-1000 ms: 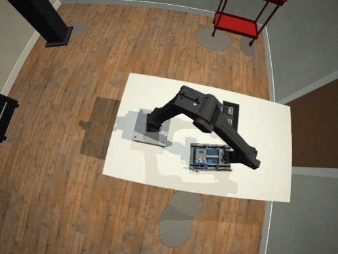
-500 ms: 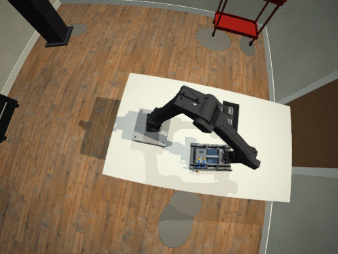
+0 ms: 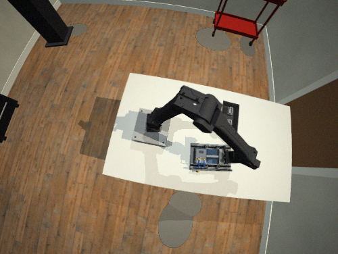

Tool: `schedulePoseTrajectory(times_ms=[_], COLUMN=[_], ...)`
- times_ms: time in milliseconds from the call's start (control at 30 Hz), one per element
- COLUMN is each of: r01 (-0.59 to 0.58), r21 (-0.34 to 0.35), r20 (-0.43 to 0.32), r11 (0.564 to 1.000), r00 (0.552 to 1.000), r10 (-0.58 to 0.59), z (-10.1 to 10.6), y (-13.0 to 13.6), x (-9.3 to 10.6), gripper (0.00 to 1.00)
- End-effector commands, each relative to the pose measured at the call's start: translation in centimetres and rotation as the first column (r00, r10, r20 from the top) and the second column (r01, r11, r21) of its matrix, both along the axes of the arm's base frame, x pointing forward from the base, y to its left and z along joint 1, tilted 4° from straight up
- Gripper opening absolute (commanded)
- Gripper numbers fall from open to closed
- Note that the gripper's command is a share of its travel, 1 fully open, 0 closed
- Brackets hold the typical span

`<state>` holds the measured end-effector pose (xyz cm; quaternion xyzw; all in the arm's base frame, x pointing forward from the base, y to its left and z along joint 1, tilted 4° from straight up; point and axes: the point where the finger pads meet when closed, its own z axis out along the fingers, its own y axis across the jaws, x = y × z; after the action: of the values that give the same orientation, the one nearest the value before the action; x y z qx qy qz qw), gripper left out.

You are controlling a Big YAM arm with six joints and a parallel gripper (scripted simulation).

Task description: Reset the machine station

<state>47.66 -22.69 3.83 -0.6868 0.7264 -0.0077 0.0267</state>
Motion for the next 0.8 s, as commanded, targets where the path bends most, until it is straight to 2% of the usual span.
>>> schedulePoseTrajectory(times_ms=[0, 767], r01=[0.006, 0.006], r21=[-0.027, -0.028], r20=[0.061, 0.064], r11=[1.0, 1.0], r00=[0.998, 0.998], r10=[-0.005, -0.004], z=[2.16, 2.37], y=[-0.22, 0.12], x=[1.59, 1.84], gripper=[0.0, 0.0])
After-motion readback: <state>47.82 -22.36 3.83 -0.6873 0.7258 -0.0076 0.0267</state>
